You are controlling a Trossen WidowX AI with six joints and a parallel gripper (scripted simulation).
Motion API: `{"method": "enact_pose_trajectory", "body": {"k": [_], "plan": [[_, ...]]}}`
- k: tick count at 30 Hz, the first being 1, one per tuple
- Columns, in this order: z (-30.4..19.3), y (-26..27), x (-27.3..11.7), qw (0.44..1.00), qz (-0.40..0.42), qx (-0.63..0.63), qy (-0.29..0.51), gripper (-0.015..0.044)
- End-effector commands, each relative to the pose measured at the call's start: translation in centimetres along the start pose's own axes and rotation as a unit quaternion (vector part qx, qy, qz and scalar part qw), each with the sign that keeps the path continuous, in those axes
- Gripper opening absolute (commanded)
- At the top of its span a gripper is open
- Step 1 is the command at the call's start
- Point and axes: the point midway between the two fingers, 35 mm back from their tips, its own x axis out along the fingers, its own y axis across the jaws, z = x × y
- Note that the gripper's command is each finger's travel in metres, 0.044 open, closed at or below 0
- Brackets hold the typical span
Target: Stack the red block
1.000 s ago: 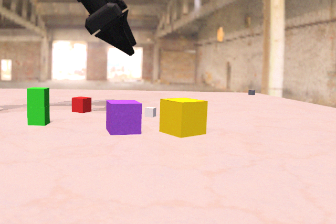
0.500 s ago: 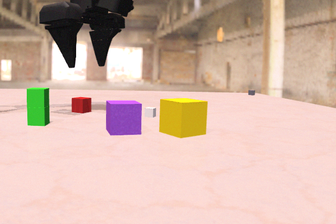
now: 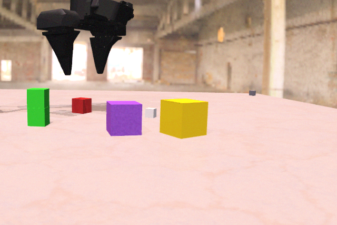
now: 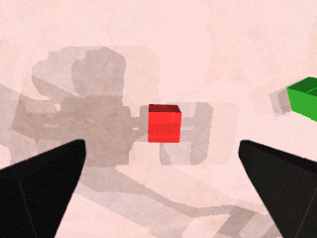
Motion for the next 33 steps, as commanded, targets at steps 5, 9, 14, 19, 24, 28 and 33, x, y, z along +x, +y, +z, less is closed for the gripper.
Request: {"method": "enact_pose_trajectory", "body": {"k": [5, 9, 14, 19, 24, 28, 33], "plan": [[-0.4, -0.3, 2.5, 1.000, -0.009, 0.003, 0.008, 0.0440], [-0.4, -0.3, 2.7, 1.000, -0.009, 0.003, 0.008, 0.0440], [-0.4, -0.3, 3.4, 1.000, -0.009, 0.003, 0.008, 0.0440], [-0.4, -0.3, 4.3, 1.000, -0.009, 0.003, 0.008, 0.0440], [-0.4, -0.3, 5.1, 1.000, -0.009, 0.003, 0.008, 0.0440], [-0.4, -0.3, 5.7, 1.000, -0.009, 0.003, 0.008, 0.0440], [-0.4, -0.3, 6.0, 1.000, -0.009, 0.003, 0.008, 0.0440]]}}
